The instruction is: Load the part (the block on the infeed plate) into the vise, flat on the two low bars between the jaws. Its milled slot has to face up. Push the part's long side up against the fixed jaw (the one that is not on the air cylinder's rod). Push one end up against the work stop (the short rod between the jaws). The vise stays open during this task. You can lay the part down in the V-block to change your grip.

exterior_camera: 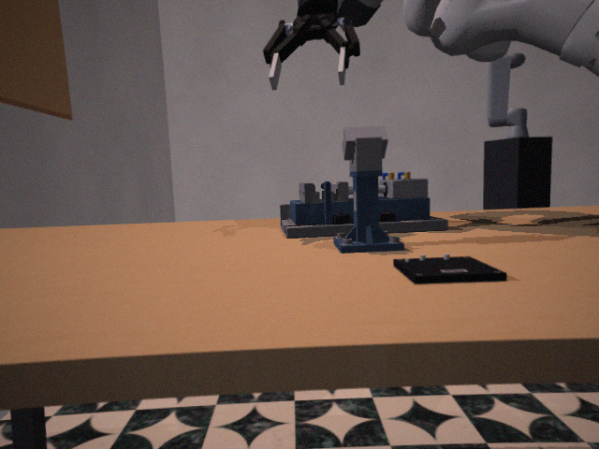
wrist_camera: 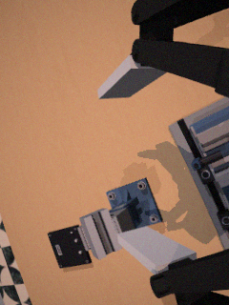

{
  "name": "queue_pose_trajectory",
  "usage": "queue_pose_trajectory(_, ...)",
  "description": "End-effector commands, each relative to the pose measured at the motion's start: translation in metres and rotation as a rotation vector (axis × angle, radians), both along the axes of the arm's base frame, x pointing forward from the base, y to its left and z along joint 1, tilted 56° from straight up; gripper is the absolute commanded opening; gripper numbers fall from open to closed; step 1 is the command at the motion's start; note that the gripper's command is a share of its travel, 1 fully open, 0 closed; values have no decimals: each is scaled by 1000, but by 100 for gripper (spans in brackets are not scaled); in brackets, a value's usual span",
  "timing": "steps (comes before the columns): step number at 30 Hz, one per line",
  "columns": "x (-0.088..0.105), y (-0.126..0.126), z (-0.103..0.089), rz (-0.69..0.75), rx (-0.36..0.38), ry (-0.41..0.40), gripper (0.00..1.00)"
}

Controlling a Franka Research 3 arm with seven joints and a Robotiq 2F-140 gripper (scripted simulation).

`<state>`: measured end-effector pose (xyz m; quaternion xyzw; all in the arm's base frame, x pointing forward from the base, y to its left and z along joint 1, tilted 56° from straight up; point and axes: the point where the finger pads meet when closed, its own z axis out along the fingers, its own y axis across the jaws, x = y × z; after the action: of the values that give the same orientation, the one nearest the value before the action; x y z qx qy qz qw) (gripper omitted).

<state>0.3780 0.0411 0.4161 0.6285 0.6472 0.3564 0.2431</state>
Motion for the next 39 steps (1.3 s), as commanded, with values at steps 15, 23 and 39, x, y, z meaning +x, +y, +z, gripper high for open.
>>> queue_pose_trajectory(15, -45, -13, -37, 153, -109, 117, 76)
queue_pose_trajectory(23, -53, -14, -42, 173, -111, 135, 76)
queue_pose_trajectory(39, -57, -15, -44, 181, -112, 142, 76)
